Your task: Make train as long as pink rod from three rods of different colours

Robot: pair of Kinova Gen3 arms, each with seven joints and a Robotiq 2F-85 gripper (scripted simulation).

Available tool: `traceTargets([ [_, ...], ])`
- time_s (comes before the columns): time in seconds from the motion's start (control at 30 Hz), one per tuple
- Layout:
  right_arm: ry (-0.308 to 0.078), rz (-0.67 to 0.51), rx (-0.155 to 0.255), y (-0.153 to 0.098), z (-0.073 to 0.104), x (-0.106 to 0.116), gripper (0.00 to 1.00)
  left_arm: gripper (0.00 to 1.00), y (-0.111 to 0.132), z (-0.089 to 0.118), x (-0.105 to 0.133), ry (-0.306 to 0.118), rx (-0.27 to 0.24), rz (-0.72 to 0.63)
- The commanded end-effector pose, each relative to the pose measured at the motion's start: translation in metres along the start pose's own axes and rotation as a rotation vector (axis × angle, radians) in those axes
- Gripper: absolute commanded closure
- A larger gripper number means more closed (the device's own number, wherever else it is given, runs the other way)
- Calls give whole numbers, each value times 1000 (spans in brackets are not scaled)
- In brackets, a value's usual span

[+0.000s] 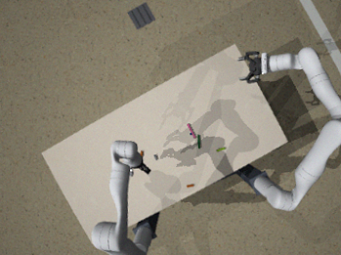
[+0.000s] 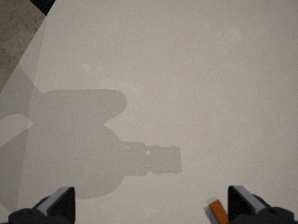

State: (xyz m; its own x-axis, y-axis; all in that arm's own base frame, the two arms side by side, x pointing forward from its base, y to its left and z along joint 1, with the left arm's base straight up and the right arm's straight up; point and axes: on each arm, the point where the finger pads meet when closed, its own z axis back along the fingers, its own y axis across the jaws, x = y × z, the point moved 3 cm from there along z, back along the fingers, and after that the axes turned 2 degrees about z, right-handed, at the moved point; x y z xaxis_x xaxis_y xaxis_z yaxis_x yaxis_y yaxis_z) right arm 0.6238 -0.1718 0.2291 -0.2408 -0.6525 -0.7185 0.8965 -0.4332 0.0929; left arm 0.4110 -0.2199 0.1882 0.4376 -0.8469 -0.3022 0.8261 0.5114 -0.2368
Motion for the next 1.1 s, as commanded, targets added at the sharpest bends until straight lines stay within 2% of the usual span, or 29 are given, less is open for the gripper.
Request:
traceTargets([
  [0.0, -79, 67, 49, -7, 39, 44, 2, 2, -6, 1, 50, -8, 69, -194],
  [0.23, -196, 140, 73, -27, 92, 103, 2, 2, -29, 0, 118, -31, 157, -454],
  [0.3, -196, 140, 73, -27, 92, 103, 2, 2, -29, 0, 118, -31, 157, -454],
  [0.37, -253, 172, 77, -41, 119, 130, 2, 2, -44, -2, 150, -43, 197, -577],
  [0.73, -403, 248, 64, -90, 192, 200, 2, 2, -114, -12, 254, -87, 328, -985],
  [0.8, -428, 259, 58, -101, 204, 211, 2, 2, -127, -14, 269, -95, 348, -1046],
  [0.87, -428, 259, 58, -101, 204, 211, 2, 2, -127, -14, 269, -95, 348, -1046],
  [0.93, -470, 278, 46, -121, 226, 229, 2, 2, -139, -17, 282, -101, 366, -1099],
  [1.07, -504, 292, 33, -139, 243, 243, 2, 2, -156, -20, 299, -111, 390, -1173],
])
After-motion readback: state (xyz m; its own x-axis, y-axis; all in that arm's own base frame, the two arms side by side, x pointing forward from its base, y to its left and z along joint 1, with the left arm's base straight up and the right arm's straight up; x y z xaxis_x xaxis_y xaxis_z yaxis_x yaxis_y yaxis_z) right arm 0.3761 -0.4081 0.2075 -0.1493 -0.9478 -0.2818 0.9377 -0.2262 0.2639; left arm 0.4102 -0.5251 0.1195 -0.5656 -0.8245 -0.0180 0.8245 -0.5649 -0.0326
